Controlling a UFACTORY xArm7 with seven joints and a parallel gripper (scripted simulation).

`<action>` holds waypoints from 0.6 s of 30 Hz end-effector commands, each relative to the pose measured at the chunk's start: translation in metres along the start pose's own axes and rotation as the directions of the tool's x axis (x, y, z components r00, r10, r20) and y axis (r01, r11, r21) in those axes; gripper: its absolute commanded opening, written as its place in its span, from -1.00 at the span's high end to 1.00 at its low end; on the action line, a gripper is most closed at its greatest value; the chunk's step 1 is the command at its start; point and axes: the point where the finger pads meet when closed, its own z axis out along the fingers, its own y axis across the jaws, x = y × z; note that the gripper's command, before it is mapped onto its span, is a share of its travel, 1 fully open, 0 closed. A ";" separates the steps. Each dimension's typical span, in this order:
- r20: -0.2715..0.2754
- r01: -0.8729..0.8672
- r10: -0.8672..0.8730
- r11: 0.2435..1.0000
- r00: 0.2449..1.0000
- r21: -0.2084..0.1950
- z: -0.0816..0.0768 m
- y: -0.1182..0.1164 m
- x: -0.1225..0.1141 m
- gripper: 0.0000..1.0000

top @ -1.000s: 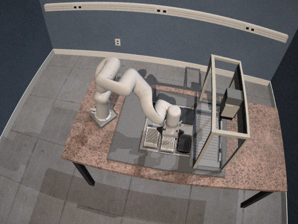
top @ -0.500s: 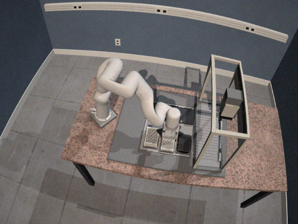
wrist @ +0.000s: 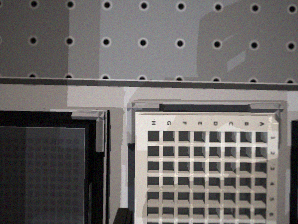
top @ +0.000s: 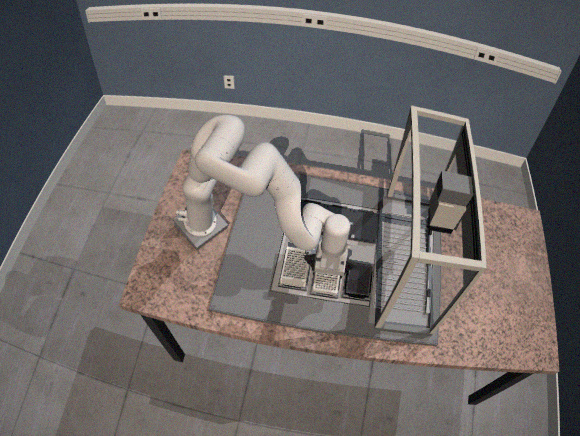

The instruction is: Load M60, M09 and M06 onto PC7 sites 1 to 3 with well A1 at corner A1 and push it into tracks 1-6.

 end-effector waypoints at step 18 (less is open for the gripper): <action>-0.001 0.000 0.000 1.000 1.000 0.003 0.007 -0.001 0.000 -1.00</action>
